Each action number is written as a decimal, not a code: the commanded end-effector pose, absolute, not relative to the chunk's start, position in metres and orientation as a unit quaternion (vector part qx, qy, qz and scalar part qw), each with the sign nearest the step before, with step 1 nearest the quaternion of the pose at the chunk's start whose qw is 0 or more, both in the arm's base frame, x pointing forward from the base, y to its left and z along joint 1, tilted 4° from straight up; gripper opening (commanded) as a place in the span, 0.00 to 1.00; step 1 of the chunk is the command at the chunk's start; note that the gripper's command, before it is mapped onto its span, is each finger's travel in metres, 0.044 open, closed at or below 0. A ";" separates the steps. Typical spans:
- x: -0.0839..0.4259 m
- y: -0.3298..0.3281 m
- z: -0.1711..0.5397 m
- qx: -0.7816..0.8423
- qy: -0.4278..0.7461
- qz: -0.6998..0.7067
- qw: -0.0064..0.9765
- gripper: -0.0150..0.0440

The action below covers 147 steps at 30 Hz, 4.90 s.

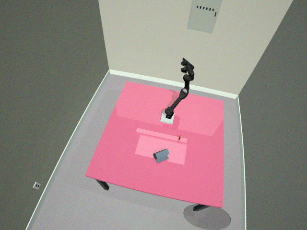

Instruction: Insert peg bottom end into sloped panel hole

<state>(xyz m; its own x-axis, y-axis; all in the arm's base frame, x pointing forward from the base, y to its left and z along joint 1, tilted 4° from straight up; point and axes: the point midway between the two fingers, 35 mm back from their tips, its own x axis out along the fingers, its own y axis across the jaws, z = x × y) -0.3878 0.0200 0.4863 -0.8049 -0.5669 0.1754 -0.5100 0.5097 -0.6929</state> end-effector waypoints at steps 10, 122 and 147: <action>-0.329 -0.025 0.559 -0.373 0.886 -0.254 -0.109 1.00; 0.227 0.189 0.121 0.278 -0.614 -0.257 -0.692 1.00; 0.222 0.192 0.099 0.286 -0.625 -0.261 -0.678 1.00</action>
